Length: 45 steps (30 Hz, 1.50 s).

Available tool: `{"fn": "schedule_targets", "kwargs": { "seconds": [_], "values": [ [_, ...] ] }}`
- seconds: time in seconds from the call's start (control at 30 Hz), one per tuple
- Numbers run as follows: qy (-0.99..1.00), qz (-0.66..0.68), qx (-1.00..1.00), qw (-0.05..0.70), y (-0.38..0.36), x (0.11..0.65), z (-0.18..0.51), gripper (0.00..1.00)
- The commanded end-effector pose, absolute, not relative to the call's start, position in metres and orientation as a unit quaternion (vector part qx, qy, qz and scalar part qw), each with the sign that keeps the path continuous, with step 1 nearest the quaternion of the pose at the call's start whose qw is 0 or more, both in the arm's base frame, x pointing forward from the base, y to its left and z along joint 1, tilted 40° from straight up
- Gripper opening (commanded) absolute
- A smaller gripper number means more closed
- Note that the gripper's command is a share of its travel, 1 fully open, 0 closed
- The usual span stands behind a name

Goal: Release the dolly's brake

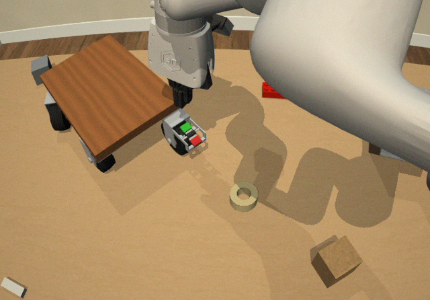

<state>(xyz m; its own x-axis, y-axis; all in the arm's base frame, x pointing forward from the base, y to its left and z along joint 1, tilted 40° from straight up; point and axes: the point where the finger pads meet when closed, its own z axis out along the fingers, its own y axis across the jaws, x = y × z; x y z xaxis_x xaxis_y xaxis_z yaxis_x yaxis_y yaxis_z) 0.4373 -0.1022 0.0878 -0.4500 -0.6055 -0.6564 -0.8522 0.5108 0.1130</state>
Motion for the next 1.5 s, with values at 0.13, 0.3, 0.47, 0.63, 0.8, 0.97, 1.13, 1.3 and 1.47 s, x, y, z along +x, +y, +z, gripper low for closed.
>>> {"fn": "schedule_targets", "kwargs": {
  "seconds": [0.13,0.3,0.47,0.63,0.8,0.97,1.13,1.3,1.47],
  "values": [
    [0.890,0.267,-0.306,0.207,-0.1033,0.4381,0.0888,0.00],
    [0.890,0.267,-0.306,0.207,-0.1033,0.4381,0.0888,0.00],
    [0.890,0.267,-0.306,0.207,-0.1033,0.4381,0.0888,0.00],
    [0.890,0.267,-0.306,0.207,-0.1033,0.4381,0.0888,0.00],
    [0.890,0.267,-0.306,0.207,-0.1033,0.4381,0.0888,0.00],
    [0.890,0.267,-0.306,0.207,-0.1033,0.4381,0.0888,0.00],
    [0.890,0.267,-0.306,0.207,-0.1031,0.4382,0.0886,0.00],
    [0.890,0.267,-0.306,0.207,-0.1020,0.4386,0.0871,0.00],
    [0.890,0.267,-0.306,0.207,-0.0993,0.4395,0.0837,0.00]
  ]
}}
